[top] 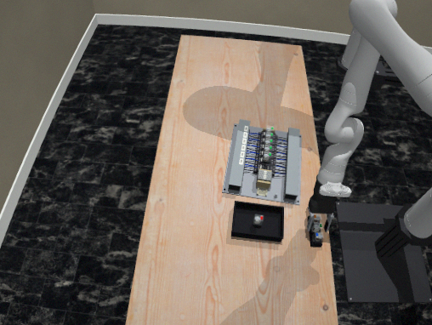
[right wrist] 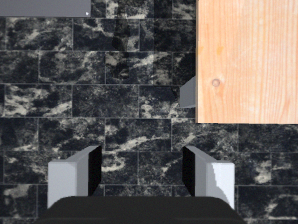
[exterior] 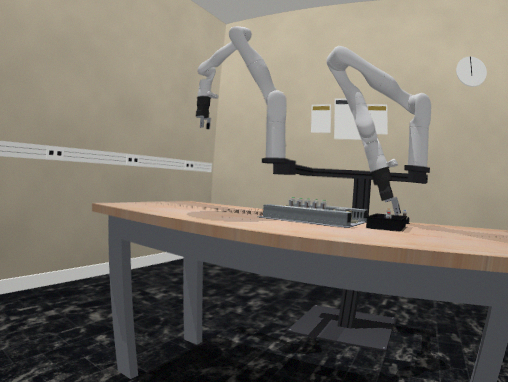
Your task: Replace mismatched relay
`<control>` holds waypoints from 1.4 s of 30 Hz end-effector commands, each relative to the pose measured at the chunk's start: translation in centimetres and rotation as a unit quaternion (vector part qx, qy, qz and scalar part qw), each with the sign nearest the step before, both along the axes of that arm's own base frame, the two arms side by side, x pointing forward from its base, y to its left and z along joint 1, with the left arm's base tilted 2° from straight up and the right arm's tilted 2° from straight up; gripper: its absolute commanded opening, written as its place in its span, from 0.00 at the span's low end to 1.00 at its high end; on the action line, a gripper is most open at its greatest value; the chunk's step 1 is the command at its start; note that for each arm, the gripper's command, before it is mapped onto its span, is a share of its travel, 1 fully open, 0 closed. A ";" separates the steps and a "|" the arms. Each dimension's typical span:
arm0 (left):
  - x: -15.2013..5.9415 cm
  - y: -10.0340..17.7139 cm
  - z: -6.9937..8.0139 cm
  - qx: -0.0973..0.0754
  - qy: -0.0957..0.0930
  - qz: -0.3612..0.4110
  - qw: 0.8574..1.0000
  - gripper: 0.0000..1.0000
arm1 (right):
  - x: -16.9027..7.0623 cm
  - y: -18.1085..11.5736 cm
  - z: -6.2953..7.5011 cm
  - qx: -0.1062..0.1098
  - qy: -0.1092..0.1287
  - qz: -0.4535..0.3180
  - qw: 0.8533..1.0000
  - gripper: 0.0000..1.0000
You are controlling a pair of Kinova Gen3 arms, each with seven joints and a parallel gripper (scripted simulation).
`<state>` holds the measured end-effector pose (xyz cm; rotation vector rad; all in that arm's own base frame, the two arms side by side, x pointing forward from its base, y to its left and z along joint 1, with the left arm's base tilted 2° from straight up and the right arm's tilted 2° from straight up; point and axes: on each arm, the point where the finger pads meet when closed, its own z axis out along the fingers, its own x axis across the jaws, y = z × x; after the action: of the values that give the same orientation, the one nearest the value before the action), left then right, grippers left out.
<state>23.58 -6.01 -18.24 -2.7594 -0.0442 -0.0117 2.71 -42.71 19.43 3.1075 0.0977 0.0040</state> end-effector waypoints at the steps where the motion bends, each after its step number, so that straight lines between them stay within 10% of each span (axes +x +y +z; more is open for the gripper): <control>1: 0.0 0.0 0.0 0.000 0.000 0.000 1.000 1.00 | 0.0 0.0 0.1 -0.001 0.000 0.000 1.000 1.00; 42: 0.1 0.0 -1.2 0.000 0.000 0.000 1.000 1.00 | 0.0 0.0 0.1 -0.001 0.000 0.000 1.000 1.00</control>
<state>23.60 -5.98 -19.46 -2.7594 -0.0445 -0.0120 2.71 -42.71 19.43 3.1075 0.0977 0.0040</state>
